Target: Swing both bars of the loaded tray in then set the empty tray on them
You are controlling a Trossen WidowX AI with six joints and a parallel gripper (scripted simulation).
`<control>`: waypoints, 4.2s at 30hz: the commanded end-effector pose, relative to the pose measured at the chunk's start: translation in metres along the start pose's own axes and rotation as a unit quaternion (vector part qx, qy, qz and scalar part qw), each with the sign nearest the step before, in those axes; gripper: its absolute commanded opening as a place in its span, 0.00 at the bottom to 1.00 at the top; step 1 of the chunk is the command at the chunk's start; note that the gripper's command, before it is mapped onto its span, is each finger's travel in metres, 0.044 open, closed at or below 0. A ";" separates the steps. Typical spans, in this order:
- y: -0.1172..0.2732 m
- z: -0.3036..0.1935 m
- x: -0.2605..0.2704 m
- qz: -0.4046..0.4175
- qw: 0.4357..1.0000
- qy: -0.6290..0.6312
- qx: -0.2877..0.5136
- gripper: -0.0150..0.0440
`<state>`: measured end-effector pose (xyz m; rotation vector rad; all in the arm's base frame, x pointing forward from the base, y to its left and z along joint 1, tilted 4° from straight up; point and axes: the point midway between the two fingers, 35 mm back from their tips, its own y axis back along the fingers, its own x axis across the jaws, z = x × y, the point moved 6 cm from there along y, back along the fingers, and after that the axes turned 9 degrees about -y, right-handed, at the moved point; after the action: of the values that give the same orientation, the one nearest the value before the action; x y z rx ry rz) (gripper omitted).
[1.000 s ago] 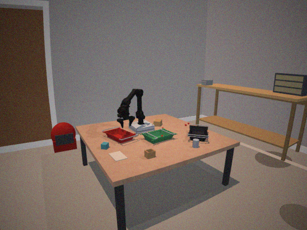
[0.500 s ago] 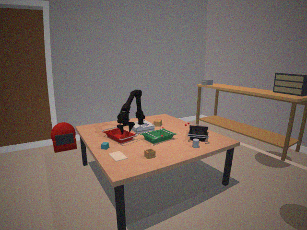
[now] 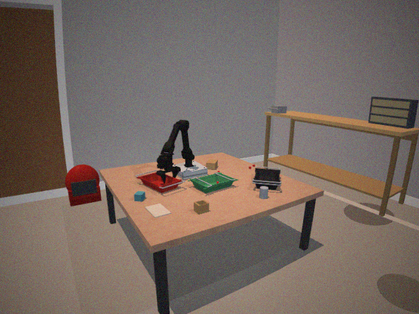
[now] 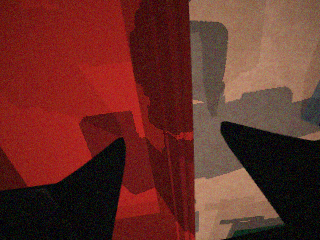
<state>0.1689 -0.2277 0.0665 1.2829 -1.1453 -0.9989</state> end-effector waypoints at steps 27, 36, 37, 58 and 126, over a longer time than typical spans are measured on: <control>-0.001 0.000 -0.001 -0.002 1.000 -0.001 0.002 0.45; -0.001 0.000 -0.001 -0.002 1.000 -0.001 0.002 0.35; -0.001 0.000 -0.001 -0.002 1.000 -0.001 0.002 0.34; 0.079 0.000 0.000 -0.001 1.000 -0.001 0.002 0.25; 0.176 -0.032 0.035 -0.001 1.000 0.027 0.003 0.25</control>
<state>0.1872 -0.2507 0.2416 1.2959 -1.1270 -1.0024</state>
